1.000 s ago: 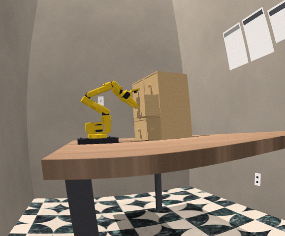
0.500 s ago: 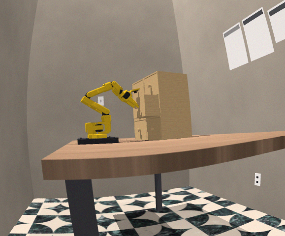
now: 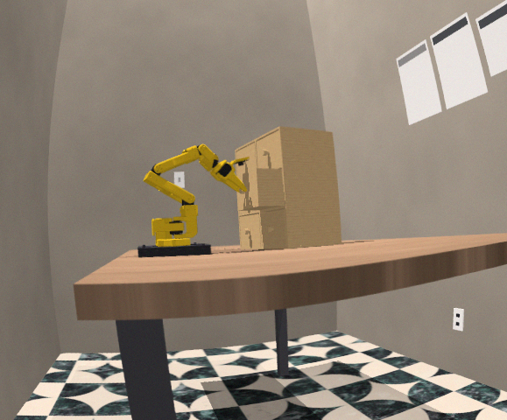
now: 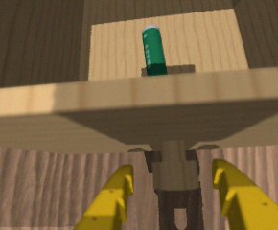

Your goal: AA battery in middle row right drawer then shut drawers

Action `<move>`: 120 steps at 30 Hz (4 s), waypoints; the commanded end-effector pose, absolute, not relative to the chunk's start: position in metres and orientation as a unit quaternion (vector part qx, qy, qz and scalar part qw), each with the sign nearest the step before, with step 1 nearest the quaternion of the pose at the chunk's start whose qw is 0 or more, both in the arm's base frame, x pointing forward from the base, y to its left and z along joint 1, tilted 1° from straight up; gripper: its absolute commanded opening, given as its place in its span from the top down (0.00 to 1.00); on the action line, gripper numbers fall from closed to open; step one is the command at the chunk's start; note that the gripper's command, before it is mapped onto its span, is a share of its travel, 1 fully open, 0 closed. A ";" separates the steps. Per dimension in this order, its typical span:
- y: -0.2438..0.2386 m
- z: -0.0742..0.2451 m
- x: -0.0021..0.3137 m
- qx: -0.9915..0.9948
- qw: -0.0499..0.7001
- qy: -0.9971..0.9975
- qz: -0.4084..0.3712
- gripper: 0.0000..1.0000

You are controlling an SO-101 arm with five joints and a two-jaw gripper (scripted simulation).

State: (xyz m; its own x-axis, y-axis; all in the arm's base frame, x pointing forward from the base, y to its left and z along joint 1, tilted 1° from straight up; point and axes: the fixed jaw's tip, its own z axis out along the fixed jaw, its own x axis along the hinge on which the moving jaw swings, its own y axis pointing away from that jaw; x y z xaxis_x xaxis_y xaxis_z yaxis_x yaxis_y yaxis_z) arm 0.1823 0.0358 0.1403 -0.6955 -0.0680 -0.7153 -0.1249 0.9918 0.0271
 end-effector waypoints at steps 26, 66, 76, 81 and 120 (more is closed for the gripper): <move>0.034 0.138 0.183 -0.051 0.385 0.921 0.034 0.99; 0.029 0.139 0.201 -0.046 0.387 0.921 0.021 1.00; 0.030 0.139 0.211 -0.048 0.387 0.920 0.021 1.00; 0.030 0.139 0.211 -0.048 0.387 0.920 0.021 1.00; 0.035 0.139 0.240 -0.051 0.387 0.920 0.022 1.00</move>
State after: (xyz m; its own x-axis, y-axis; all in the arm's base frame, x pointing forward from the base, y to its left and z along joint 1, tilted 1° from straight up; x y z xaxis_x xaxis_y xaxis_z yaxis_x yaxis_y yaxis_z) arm 0.2341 0.0358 0.1392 -0.6995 -0.0689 -0.7113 -0.1110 0.9937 0.0128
